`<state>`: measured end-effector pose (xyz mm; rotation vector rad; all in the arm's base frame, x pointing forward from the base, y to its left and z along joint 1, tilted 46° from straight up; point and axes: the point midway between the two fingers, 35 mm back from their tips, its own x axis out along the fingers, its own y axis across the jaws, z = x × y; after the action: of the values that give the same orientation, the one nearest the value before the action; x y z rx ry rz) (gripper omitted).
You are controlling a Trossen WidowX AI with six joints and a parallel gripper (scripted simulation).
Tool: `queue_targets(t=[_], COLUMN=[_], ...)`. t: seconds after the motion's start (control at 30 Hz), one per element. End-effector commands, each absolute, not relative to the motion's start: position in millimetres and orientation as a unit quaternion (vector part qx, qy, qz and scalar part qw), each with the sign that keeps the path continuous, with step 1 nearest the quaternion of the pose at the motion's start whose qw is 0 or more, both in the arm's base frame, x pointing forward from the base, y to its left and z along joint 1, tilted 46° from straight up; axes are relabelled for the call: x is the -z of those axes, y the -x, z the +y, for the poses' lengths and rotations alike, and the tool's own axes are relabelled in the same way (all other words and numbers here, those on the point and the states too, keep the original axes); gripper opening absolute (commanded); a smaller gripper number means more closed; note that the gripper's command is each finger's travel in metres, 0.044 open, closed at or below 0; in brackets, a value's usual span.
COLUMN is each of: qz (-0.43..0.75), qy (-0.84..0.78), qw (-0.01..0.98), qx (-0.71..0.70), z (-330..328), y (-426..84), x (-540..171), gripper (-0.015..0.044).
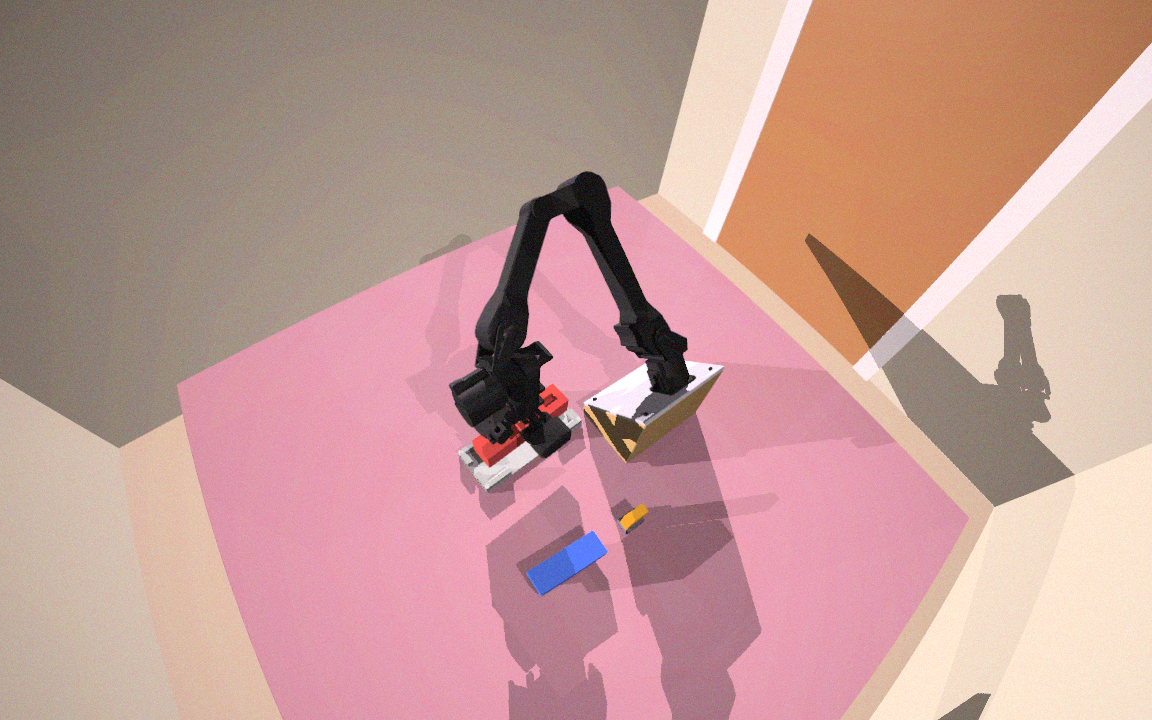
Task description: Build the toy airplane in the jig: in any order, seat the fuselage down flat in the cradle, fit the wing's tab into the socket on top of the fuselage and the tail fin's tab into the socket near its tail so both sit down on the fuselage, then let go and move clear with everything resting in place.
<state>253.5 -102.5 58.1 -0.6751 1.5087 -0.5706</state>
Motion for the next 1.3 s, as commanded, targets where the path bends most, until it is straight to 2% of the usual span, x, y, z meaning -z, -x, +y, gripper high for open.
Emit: queue_targets(t=[0.0,1.27], qz=[0.661,0.661], qy=[0.299,0.299], qw=[0.641,0.641], qx=[0.251,0.251], z=[-103,-132], y=[-254,-253], x=[-59,-31], gripper=[0.0196,0.0196])
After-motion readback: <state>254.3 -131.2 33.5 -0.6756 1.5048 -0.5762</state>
